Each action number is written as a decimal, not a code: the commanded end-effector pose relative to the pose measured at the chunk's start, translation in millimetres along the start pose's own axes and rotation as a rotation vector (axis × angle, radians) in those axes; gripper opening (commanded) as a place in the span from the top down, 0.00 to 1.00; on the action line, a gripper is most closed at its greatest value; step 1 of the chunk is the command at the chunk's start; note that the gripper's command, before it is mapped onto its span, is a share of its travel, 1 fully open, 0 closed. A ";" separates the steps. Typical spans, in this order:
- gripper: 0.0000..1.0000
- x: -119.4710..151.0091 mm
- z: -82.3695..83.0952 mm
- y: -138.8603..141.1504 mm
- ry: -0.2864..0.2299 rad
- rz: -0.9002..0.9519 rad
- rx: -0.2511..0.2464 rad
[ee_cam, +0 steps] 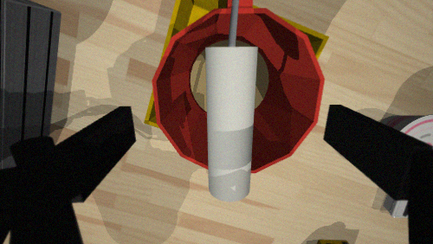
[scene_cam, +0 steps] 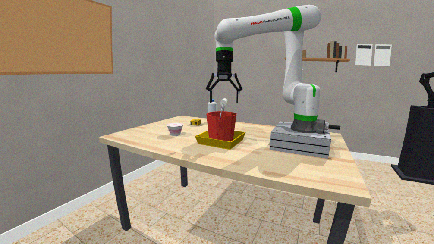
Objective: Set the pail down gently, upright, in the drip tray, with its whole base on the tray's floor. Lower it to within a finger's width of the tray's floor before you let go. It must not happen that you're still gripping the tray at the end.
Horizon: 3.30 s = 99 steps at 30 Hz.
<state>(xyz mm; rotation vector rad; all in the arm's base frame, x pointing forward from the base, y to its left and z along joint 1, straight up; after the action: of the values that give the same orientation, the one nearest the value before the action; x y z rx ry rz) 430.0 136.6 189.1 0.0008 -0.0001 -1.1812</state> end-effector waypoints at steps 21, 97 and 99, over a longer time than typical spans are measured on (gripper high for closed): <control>0.00 0.1 38.0 0.4 0.000 0.000 0.002; 0.00 0.2 76.2 0.3 0.000 0.000 0.002; 0.00 0.2 76.2 0.3 0.000 0.000 0.002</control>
<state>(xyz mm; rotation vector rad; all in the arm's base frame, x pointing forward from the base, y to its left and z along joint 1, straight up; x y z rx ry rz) 430.0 136.6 264.5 0.0008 -0.0001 -1.1813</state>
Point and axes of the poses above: the point where the finger pads meet when closed, its own z axis back along the fingers, its own y axis across the jaws, x = y × z, the point moved 5 cm from there along z, back along the fingers
